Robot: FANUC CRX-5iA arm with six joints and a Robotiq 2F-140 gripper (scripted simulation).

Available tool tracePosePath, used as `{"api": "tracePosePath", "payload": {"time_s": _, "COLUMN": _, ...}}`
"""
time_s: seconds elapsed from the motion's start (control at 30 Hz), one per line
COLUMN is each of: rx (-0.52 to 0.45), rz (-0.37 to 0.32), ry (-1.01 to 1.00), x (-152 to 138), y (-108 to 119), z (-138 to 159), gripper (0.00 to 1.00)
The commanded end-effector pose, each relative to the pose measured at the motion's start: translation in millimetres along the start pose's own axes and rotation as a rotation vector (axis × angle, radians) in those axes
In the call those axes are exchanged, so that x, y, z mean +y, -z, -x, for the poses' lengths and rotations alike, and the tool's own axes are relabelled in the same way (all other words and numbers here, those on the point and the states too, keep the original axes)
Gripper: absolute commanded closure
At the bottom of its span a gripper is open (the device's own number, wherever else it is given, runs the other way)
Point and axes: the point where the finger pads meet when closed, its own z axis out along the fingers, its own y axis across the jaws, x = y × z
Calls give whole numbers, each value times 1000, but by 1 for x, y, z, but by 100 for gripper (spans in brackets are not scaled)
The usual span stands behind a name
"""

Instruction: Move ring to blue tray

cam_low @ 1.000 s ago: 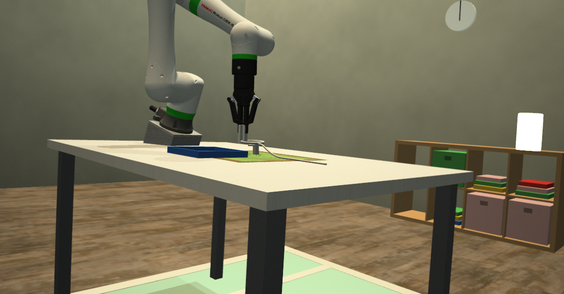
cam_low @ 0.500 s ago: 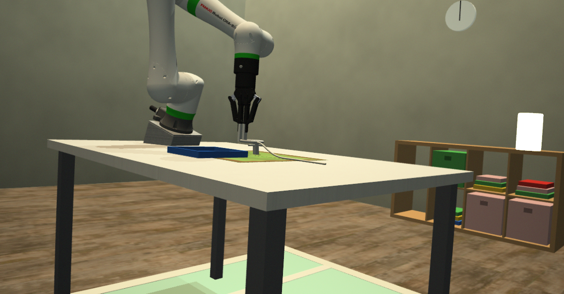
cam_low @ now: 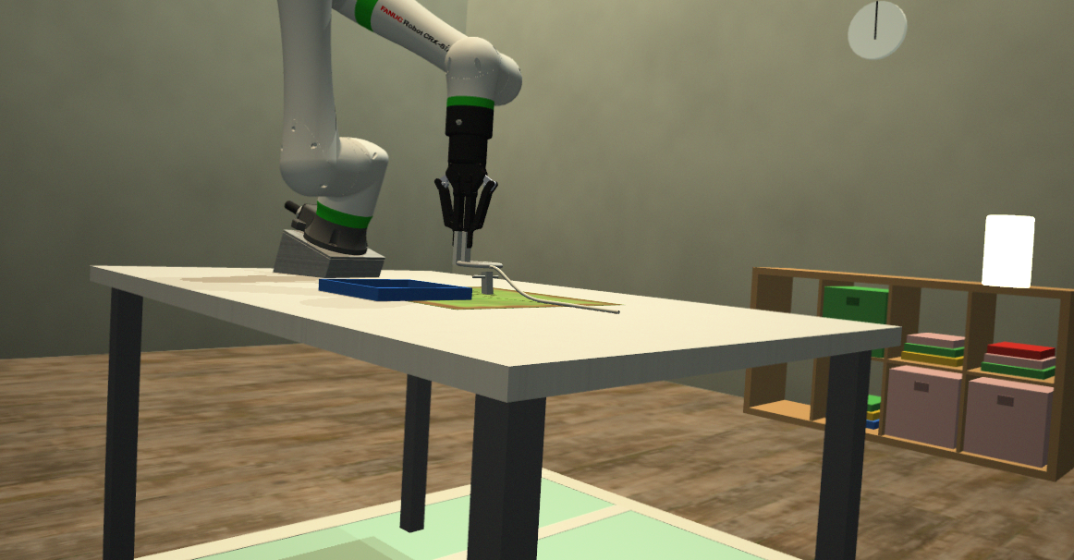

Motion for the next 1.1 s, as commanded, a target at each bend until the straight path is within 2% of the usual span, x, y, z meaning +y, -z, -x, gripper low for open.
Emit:
{"api": "tracePosePath", "payload": {"time_s": 0.0, "rx": -1, "rz": -2, "ry": 0, "x": -1, "y": 3, "z": 0, "gripper": 90}}
{"api": "tracePosePath", "payload": {"time_s": 0.33, "rx": -1, "rz": -2, "ry": 0, "x": 0, "y": 6, "z": -2, "gripper": 90}}
{"api": "tracePosePath", "payload": {"time_s": 0.63, "rx": -1, "rz": -2, "ry": 0, "x": 10, "y": 6, "z": -27, "gripper": 90}}
{"api": "tracePosePath", "payload": {"time_s": 1.07, "rx": -1, "rz": -2, "ry": 0, "x": 53, "y": 5, "z": -134, "gripper": 90}}
